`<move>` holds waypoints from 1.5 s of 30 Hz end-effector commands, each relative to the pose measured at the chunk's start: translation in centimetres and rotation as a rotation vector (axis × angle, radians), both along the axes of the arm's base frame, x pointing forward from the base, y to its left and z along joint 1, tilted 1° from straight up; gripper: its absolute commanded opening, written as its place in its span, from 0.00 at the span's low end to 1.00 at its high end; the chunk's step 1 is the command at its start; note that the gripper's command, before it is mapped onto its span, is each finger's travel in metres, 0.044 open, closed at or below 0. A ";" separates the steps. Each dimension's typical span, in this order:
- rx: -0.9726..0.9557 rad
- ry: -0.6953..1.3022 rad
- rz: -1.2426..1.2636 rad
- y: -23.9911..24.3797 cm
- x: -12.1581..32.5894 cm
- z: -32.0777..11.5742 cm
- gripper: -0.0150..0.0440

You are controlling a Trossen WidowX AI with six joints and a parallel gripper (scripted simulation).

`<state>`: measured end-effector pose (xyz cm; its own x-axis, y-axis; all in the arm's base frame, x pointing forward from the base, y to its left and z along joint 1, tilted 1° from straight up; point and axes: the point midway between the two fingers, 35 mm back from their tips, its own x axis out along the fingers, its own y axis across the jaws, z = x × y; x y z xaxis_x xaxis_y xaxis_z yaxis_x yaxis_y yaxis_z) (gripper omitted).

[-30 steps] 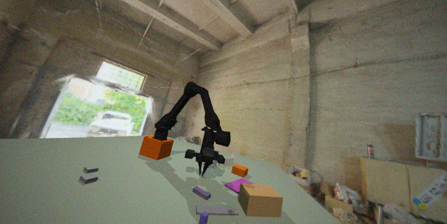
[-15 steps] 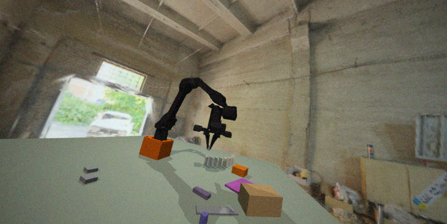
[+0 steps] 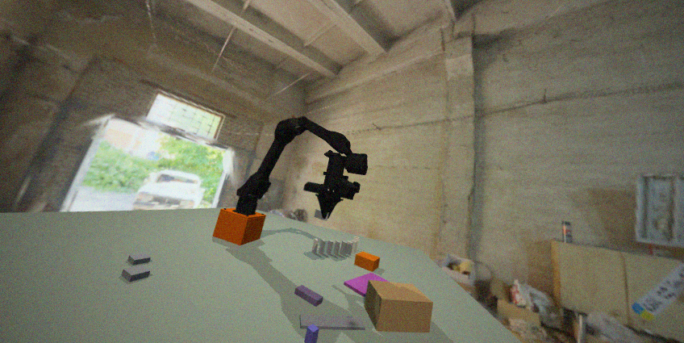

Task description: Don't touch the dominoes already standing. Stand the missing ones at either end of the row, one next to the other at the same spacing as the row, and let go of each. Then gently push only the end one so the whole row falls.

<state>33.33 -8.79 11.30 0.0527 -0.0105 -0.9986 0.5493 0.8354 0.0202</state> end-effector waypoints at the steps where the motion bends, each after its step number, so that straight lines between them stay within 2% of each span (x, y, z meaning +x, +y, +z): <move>1: -0.021 0.009 0.505 0.6 1.1 -0.1 0.30; 7: -0.051 0.012 1.099 1.2 2.1 0.0 0.30; 9: -0.054 0.013 1.166 1.3 2.3 0.0 0.30; 22: -0.054 -0.003 1.158 1.2 2.5 -0.3 0.30; 45: -0.050 -0.518 0.927 -0.9 8.2 -5.6 0.30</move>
<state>41.29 -9.47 6.37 0.4483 0.1876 -0.8740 -0.3822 0.9241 0.0023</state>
